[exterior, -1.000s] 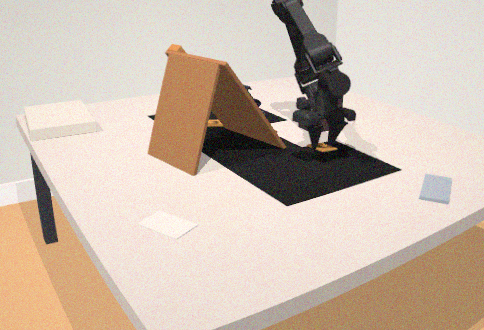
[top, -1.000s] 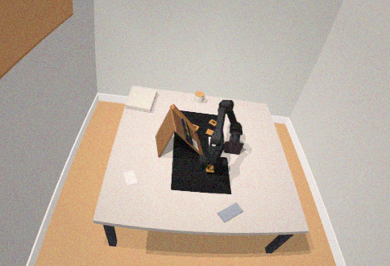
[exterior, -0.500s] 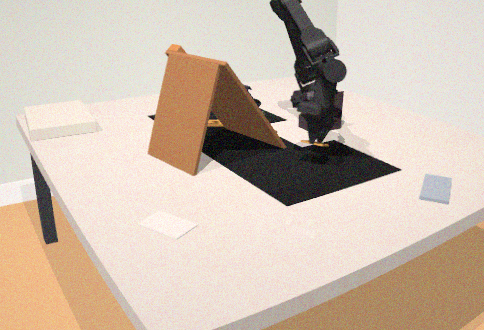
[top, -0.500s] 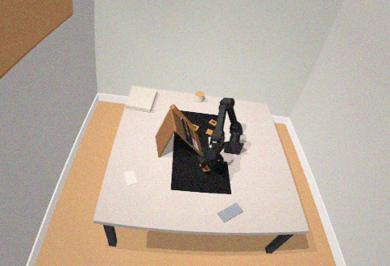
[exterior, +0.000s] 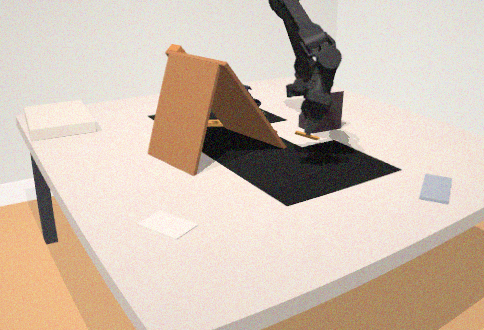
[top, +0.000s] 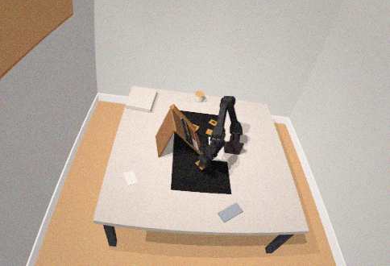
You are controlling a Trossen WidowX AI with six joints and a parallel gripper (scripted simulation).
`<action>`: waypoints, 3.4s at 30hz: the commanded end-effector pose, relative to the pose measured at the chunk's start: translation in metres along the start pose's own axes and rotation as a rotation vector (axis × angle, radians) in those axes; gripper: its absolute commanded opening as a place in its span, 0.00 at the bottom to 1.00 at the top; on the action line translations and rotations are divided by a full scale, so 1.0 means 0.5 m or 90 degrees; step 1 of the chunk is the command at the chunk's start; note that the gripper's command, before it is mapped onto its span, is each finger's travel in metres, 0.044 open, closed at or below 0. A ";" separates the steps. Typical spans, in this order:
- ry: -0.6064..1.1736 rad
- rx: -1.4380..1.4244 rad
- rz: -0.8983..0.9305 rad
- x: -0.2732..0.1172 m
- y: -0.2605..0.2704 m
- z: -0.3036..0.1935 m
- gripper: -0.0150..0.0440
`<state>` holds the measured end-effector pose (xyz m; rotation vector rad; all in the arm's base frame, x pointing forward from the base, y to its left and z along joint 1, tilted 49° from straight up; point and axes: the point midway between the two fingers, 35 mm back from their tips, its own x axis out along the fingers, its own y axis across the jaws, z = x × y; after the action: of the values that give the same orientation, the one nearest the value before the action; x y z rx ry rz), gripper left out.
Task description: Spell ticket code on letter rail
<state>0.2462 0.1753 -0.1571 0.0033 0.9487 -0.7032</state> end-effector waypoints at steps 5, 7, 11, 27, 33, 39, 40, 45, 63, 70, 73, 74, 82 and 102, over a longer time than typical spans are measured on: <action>-0.047 -0.133 0.043 -0.019 0.027 0.033 0.25; -0.060 -0.167 0.051 -0.023 0.033 0.040 0.25; -0.087 -0.234 0.064 -0.033 0.044 0.055 0.25; -0.211 -0.490 0.075 -0.078 0.082 0.119 0.25; -0.254 -0.571 0.063 -0.095 0.091 0.141 0.25; -0.256 -0.574 0.062 -0.095 0.091 0.141 0.25; -0.256 -0.574 0.062 -0.095 0.091 0.141 0.25; -0.256 -0.574 0.062 -0.095 0.091 0.141 0.25; -0.256 -0.574 0.062 -0.095 0.084 0.147 0.25; -0.256 -0.574 0.062 -0.096 0.081 0.153 0.25; -0.256 -0.574 0.062 -0.097 0.079 0.155 0.25; -0.256 -0.574 0.062 -0.097 0.079 0.156 0.25; -0.256 -0.574 0.062 -0.099 0.075 0.163 0.25; -0.256 -0.574 0.061 -0.101 0.063 0.179 0.25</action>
<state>0.3099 0.2014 -0.0783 -0.8535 0.8020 -0.1291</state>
